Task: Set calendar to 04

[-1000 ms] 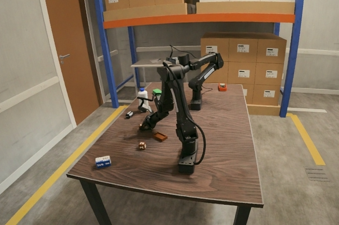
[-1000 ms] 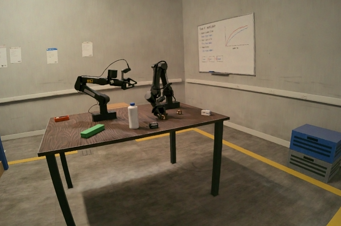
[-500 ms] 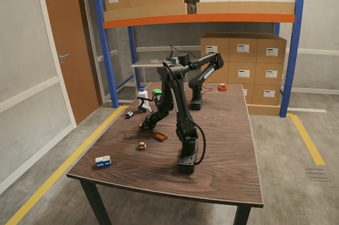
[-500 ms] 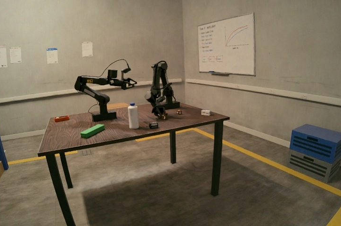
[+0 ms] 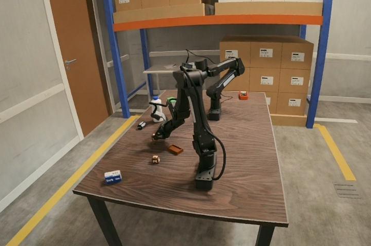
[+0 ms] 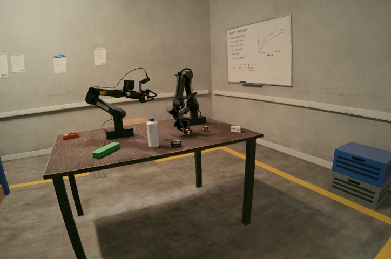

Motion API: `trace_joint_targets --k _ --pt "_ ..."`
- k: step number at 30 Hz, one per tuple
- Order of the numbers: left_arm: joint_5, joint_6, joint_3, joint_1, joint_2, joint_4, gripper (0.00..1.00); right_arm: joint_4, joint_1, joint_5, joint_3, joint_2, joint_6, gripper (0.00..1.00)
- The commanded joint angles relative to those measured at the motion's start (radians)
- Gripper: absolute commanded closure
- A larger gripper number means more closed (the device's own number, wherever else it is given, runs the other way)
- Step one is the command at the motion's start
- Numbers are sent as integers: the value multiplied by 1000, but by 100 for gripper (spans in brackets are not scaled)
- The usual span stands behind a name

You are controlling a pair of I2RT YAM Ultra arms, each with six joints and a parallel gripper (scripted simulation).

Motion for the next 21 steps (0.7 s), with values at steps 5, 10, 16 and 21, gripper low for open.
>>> trace_joint_targets --k 5,10,16,21 --pt "-18 -2 62 -2 -147 -167 74 9 -3 -4 8 -14 -4 0" --pt "-18 -9 31 -3 -96 -46 74 9 -3 -4 8 -14 -4 0" --pt "-5 2 -6 -3 -21 51 74 9 -3 -4 8 -14 -4 0" --pt "0 6 -35 5 17 100 74 9 -3 -4 8 -14 -4 0"
